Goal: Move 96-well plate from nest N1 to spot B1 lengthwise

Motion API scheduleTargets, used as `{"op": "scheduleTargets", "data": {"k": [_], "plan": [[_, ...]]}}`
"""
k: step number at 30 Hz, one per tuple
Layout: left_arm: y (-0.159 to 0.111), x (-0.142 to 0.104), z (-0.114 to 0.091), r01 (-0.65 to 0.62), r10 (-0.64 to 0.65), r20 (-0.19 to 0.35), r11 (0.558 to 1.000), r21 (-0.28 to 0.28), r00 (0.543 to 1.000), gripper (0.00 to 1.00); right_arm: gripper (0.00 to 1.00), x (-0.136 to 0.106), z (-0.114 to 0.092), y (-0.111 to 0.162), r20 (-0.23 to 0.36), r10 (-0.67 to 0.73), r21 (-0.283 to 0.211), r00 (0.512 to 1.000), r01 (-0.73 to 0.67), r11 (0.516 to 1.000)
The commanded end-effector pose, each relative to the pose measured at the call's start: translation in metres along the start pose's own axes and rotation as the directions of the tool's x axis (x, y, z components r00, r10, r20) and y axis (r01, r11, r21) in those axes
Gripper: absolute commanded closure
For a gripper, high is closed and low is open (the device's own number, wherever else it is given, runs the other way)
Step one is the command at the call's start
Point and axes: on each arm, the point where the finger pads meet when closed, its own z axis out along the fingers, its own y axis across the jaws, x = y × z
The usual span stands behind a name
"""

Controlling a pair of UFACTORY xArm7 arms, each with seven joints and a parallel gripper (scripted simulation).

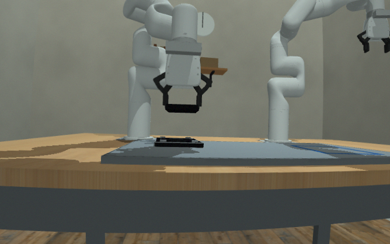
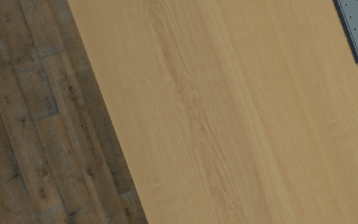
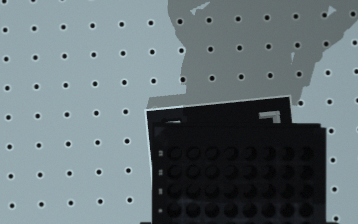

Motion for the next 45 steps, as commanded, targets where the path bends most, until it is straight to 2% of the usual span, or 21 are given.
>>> {"op": "scheduleTargets", "data": {"k": [1,45], "plan": [[0.000,0.000,-0.001,0.000,0.000,0.000,1.000,0.003,1.000,0.00,1.00,0.004,0.000,-0.019,-0.004,0.094,-0.007,0.996,-0.094,0.996],[0.000,0.000,-0.001,0.000,0.000,0.000,1.000,0.003,1.000,0.00,1.00,0.021,0.004,-0.145,-0.004,0.094,-0.006,0.996,-0.094,0.996]]}}
